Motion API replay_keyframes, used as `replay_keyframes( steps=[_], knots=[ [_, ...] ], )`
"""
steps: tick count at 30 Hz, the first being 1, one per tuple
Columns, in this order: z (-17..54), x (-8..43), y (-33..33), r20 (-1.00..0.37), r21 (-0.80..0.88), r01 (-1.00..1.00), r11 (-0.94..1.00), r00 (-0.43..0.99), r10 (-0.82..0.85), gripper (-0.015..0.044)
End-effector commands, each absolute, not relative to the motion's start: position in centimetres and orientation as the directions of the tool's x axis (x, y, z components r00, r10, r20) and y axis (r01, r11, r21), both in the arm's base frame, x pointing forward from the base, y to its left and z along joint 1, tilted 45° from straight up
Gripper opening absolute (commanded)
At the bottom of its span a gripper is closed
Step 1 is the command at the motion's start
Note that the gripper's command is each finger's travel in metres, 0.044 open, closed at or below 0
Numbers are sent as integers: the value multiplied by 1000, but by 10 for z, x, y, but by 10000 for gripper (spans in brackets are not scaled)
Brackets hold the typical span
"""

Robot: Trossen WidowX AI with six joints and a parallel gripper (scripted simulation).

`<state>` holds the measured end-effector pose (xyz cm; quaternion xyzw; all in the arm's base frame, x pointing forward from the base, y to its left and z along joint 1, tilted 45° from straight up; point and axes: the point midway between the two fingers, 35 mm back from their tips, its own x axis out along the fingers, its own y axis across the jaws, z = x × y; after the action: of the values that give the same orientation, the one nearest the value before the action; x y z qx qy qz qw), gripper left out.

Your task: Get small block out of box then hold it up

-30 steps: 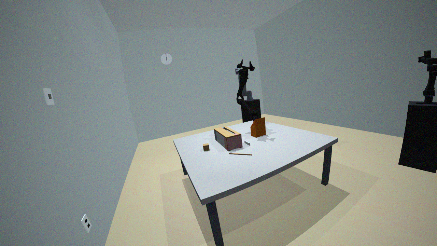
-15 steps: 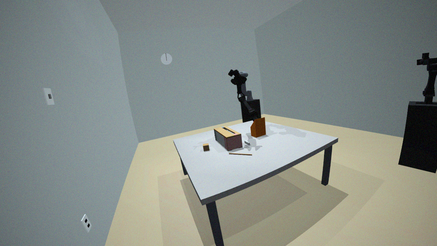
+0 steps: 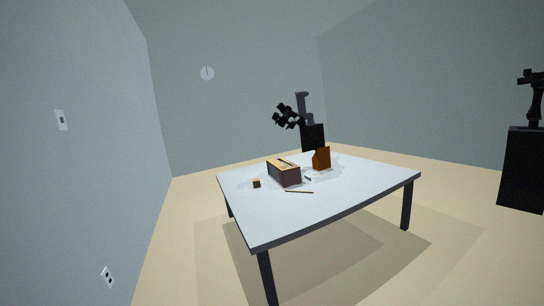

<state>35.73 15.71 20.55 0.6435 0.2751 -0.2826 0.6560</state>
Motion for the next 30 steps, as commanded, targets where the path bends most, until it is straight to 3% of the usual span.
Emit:
replay_keyframes(
  steps=[1, 8, 15, 30],
  knots=[
    [177, 358, 112, -787, 605, 796, 10, 600, -141, 400],
    [125, 335, 12, -882, 358, 931, -70, 313, -352, 400],
    [91, 286, -62, -904, 91, 975, -202, -5, -429, 400],
    [79, 285, -73, -903, 84, 975, -205, -12, -428, 400]
  ],
)
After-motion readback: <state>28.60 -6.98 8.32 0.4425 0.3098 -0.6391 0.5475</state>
